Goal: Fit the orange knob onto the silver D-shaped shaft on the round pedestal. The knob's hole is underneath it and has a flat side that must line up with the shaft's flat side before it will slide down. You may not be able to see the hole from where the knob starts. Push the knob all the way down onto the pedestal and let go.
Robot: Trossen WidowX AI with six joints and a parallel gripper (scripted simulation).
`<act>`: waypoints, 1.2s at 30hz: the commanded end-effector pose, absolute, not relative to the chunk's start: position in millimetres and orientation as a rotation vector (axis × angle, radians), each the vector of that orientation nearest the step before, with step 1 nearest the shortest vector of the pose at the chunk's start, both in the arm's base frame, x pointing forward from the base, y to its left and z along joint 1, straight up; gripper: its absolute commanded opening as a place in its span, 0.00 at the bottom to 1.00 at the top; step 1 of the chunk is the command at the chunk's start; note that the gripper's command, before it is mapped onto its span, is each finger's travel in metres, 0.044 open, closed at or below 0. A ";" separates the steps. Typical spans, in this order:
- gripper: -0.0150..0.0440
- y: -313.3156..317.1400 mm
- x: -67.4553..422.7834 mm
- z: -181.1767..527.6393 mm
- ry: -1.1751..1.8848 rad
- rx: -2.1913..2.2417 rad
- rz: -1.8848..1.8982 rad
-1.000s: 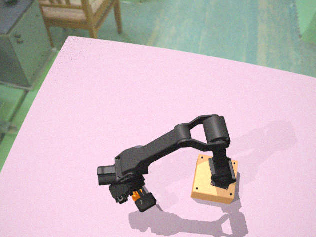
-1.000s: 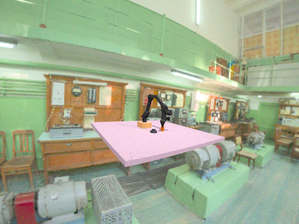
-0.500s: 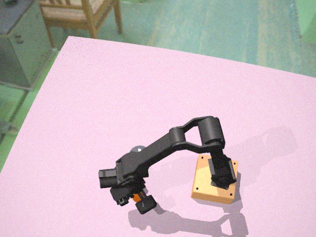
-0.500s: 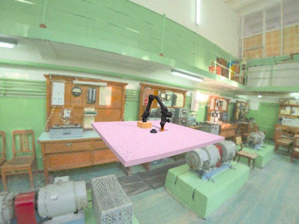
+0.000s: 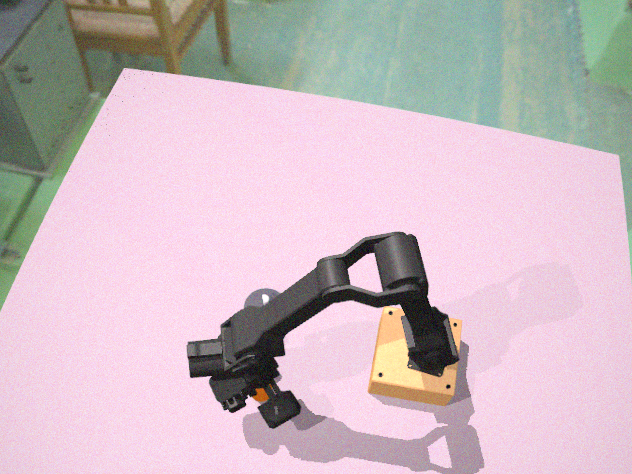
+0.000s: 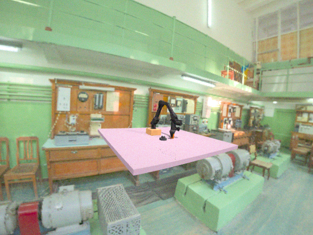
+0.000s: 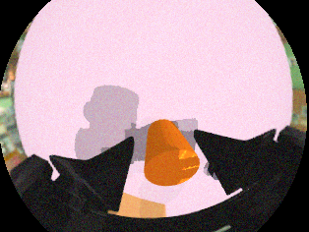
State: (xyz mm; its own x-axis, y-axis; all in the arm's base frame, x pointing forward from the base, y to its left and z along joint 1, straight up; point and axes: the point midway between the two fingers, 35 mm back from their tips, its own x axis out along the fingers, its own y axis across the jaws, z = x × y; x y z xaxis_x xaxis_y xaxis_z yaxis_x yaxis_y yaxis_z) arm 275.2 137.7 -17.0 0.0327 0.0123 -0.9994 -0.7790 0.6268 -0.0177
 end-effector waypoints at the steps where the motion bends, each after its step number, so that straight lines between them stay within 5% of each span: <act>1: 0.73 137.8 274.1 -19.1 1.422 -0.696 0.697; 6: 0.51 137.8 274.1 -19.1 1.422 -0.696 0.697; 12: 0.44 137.8 274.1 -19.1 1.422 -0.696 0.697; 16: 0.26 137.2 276.7 -16.8 1.412 -0.699 0.699; 36: 0.25 138.1 289.1 32.1 1.395 -0.705 0.700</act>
State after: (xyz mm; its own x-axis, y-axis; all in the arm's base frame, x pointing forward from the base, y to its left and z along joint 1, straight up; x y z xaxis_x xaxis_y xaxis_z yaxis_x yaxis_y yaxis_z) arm 286.6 137.2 18.9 0.0474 0.0207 -0.9987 -0.7870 0.6164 -0.0246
